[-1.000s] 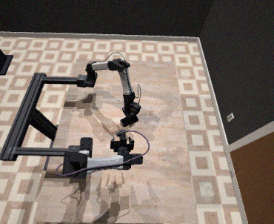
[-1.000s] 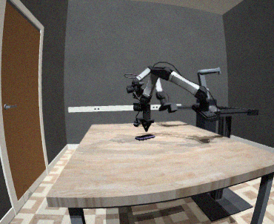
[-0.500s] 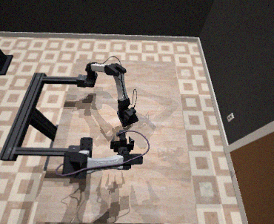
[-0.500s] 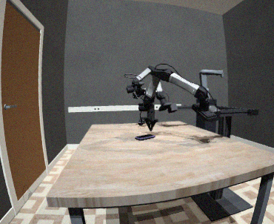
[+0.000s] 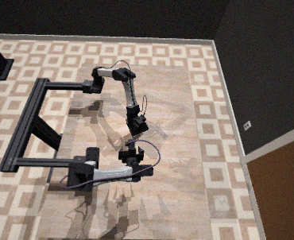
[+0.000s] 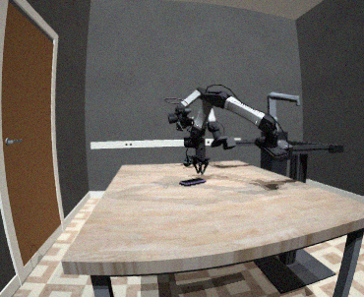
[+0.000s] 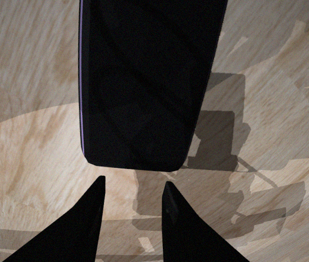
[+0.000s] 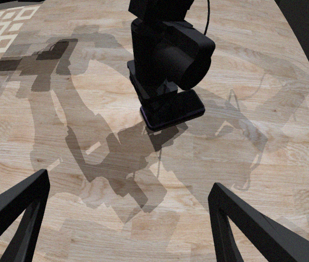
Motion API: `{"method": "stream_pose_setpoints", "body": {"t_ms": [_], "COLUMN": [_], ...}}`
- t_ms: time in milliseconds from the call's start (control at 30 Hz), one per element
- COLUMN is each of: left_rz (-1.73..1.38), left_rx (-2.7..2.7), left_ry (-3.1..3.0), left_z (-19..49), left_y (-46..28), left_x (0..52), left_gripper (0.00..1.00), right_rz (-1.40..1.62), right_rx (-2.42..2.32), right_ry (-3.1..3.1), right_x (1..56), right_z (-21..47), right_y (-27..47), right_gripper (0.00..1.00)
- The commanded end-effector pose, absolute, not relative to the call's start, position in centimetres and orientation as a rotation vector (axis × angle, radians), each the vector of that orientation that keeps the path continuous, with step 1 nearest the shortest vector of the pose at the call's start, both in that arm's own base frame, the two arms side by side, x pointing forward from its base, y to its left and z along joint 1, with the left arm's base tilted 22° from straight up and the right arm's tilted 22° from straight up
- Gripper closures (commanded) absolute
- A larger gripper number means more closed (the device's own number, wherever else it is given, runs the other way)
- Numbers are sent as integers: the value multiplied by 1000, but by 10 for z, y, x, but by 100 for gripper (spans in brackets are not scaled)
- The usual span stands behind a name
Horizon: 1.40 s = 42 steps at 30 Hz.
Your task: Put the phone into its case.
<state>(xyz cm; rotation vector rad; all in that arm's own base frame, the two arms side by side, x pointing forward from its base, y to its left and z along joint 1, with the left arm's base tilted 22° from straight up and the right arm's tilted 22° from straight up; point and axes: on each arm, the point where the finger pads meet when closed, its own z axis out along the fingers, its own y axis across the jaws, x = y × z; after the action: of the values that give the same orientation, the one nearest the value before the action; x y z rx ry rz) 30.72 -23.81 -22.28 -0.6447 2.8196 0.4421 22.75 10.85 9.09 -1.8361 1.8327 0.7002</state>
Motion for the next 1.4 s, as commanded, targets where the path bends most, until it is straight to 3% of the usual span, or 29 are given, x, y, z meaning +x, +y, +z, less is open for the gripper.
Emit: {"method": "stream_pose_setpoints", "body": {"t_ms": [0, 1367], "left_rz": [441, 453], "left_rx": [-669, -661], "left_ry": [2801, 2816], "left_z": [-216, -266], "left_y": [-233, -219], "left_x": [318, 317], "left_gripper": [65, 65], "right_rz": [699, 699], "right_rx": [-1839, -1839], "right_ry": [1821, 1821], "right_x": [228, 228], "right_z": [93, 93], "right_y": [111, 111], "right_gripper": [0, 0]}}
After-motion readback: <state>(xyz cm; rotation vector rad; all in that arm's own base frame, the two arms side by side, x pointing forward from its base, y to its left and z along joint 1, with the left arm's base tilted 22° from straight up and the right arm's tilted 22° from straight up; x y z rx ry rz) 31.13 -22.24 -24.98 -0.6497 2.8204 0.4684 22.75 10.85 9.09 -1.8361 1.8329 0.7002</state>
